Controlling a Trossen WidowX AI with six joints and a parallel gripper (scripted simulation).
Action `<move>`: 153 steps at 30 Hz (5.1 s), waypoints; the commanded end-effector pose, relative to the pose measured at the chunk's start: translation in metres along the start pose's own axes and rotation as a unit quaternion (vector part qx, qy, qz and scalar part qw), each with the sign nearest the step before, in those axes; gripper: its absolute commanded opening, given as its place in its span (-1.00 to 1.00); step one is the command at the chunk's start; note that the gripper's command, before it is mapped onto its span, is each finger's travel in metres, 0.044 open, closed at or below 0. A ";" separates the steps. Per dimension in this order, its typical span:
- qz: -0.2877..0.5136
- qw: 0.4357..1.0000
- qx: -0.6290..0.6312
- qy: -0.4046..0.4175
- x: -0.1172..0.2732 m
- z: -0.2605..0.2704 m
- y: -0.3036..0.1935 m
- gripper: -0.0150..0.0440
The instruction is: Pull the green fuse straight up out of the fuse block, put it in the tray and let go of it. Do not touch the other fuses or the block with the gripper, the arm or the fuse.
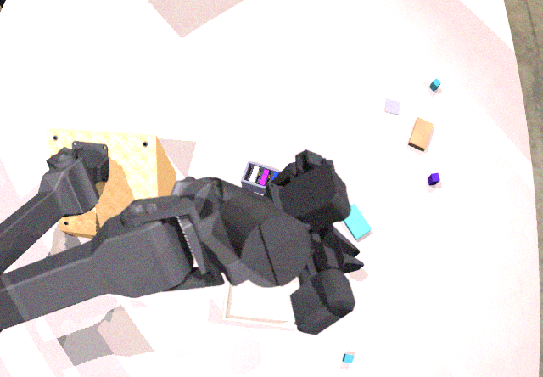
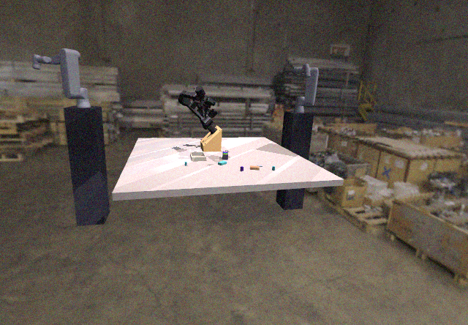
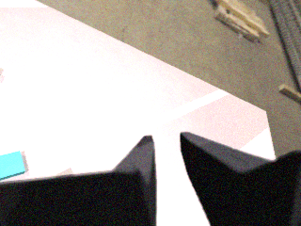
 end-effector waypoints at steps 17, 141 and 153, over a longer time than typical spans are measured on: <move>0.201 0.816 0.374 0.392 -0.101 0.228 -0.027 -0.26; 0.201 0.817 0.372 0.392 -0.118 0.237 -0.037 -0.49; 0.201 0.817 0.372 0.392 -0.114 0.234 -0.034 -0.49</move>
Point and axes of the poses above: the point midway between the two fingers, 35 mm back from their tips, its own x axis back along the fingers, its own z axis across the jaws, y = z × x, the point moved 8 cm from there along x, back along the fingers, and after that the axes turned 6 degrees about x, right-handed, at the moved point
